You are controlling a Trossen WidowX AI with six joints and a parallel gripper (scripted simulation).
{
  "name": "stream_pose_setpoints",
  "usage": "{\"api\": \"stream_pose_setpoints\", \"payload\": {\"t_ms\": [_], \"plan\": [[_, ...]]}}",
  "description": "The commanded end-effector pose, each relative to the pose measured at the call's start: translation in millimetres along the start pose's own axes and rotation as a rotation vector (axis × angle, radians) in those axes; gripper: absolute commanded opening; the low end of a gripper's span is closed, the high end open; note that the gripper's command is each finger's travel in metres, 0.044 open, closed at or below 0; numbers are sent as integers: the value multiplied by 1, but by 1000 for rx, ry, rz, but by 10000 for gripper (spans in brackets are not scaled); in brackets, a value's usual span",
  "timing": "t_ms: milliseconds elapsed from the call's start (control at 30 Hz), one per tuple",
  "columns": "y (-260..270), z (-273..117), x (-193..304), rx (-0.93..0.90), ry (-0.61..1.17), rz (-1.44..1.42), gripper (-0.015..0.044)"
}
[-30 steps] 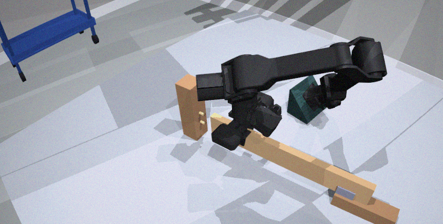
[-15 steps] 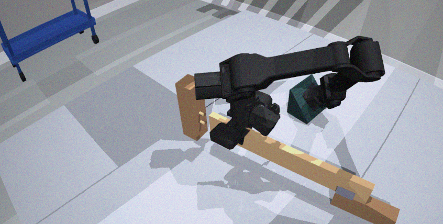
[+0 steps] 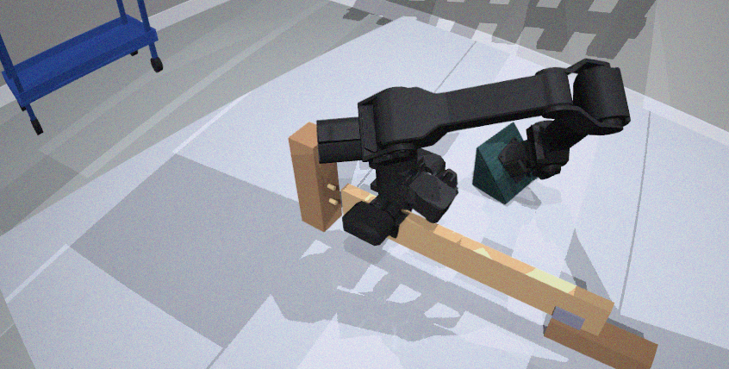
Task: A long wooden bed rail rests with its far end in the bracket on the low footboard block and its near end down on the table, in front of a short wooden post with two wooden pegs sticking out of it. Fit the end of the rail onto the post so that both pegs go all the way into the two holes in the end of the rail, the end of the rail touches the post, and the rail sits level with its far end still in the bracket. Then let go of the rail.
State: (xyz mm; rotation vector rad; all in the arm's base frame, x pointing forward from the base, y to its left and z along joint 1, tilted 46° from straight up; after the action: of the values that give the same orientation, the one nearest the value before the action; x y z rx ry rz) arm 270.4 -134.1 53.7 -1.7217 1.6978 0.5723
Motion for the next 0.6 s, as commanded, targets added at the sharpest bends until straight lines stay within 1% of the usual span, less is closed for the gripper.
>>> {"api": "stream_pose_setpoints", "payload": {"t_ms": [0, 567], "plan": [[-3, -3, 3, 10, 6, -3, 0], [-3, -3, 7, 10, 7, -4, 0]]}}
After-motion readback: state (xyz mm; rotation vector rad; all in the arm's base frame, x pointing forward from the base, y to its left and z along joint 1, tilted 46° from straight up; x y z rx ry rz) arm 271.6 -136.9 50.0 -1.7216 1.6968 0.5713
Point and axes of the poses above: the point midway between the two fingers, 35 mm back from their tips, its own z axis out along the fingers, its own y axis across the jaws, x = y × z, the point moved 5 cm from there along -z, back along the fingers, and after that the axes turned 2 degrees about z, right-handed, at the moved point
